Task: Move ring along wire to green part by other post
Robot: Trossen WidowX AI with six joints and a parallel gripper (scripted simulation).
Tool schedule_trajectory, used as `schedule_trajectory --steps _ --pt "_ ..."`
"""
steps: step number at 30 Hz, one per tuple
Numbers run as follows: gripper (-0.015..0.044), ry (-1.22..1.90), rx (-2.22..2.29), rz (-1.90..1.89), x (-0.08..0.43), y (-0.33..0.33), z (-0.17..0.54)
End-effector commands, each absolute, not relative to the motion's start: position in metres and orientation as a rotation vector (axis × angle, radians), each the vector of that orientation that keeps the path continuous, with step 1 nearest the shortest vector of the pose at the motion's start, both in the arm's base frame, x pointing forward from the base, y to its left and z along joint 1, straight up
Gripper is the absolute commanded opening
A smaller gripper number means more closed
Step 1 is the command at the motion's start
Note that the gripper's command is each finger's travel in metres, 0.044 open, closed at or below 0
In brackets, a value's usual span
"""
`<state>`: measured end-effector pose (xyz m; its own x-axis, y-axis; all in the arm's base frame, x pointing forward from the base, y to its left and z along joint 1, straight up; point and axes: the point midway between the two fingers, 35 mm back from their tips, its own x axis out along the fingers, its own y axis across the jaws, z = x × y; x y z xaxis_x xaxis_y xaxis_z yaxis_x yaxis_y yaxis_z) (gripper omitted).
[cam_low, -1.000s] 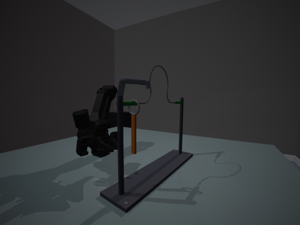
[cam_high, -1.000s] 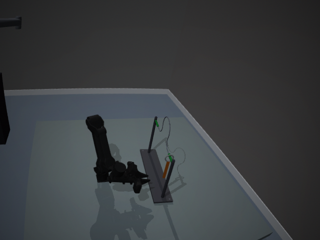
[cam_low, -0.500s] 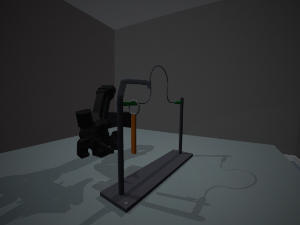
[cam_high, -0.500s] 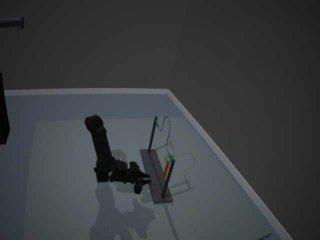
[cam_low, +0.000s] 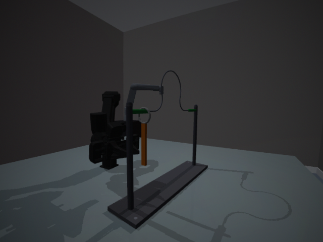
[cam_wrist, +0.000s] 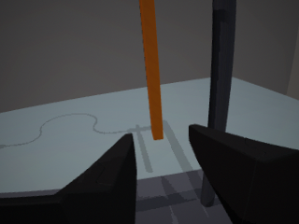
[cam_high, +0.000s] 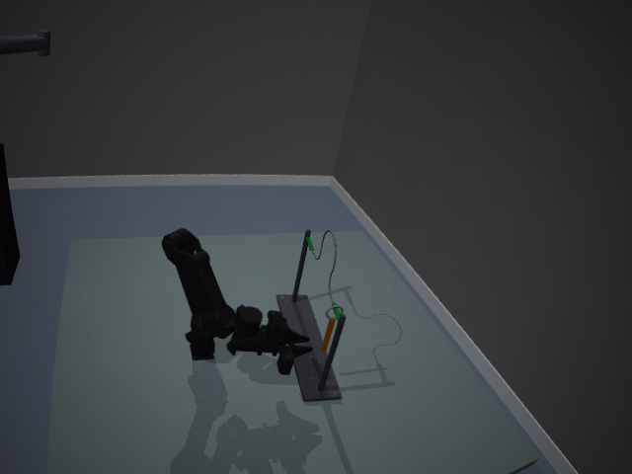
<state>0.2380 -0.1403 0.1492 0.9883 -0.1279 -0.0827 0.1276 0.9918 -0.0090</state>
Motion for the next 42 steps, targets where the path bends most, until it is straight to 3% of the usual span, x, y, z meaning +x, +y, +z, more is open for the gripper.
schedule_trajectory --steps 1,42 --pt "0.0160 0.079 -0.004 -0.132 0.243 -0.143 0.152" --pt "0.0160 0.075 -0.004 -0.132 0.303 -0.152 0.148"
